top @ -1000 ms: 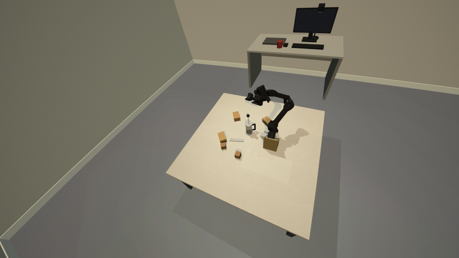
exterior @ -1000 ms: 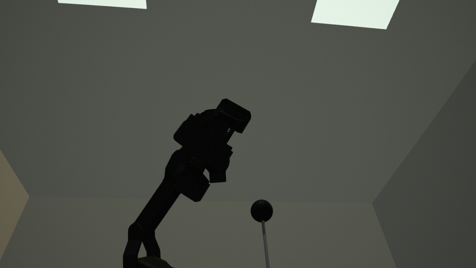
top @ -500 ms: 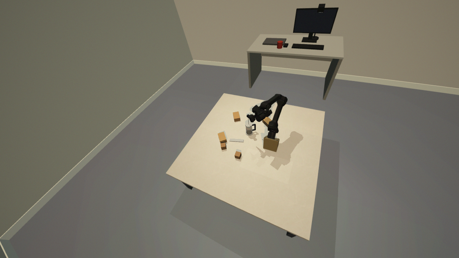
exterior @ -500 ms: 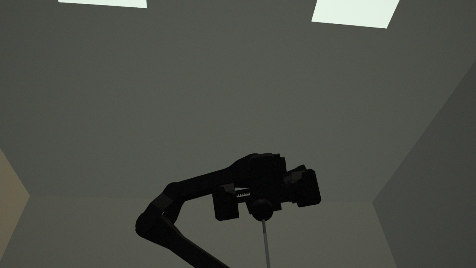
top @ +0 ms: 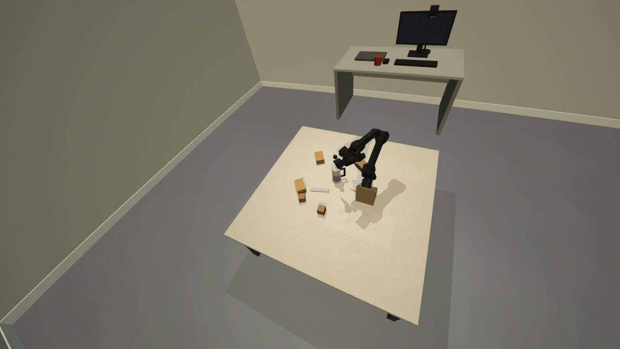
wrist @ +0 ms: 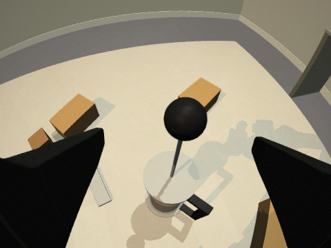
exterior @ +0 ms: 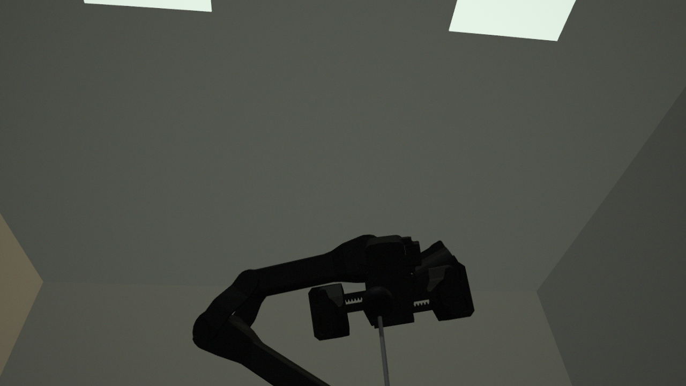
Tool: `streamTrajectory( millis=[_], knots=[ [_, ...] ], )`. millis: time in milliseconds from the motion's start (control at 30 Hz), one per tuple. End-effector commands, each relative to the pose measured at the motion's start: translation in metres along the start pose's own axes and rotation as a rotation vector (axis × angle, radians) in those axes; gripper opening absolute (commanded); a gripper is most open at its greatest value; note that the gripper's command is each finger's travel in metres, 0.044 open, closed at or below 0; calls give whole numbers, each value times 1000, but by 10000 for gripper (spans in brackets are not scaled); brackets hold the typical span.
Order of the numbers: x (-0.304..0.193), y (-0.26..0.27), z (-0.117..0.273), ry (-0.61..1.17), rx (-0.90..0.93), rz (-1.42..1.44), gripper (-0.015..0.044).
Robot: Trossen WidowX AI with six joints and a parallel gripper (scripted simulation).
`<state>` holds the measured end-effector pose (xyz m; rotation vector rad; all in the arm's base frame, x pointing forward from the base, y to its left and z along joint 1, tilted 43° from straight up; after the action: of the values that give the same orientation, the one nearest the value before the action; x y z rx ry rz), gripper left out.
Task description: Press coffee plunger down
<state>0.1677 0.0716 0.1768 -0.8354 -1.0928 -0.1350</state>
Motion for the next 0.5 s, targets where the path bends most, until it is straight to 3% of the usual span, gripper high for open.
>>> streamTrajectory(
  millis=[0, 467],
  knots=[
    [-3, 1, -4, 5, 2, 3, 440],
    [-4, 3, -20, 25, 9, 3, 440]
  ],
)
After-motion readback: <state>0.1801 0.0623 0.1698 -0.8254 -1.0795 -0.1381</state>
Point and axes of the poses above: the point midway between the two fingers, 35 mm back from their tips, its own z axis back along the fingers, its own y axis across the jaws, x = y × z, the point moved 6 cm from there along z, back along the fingers, and after that the axes turned 7 degrees about -z, right-handed, at the moved point
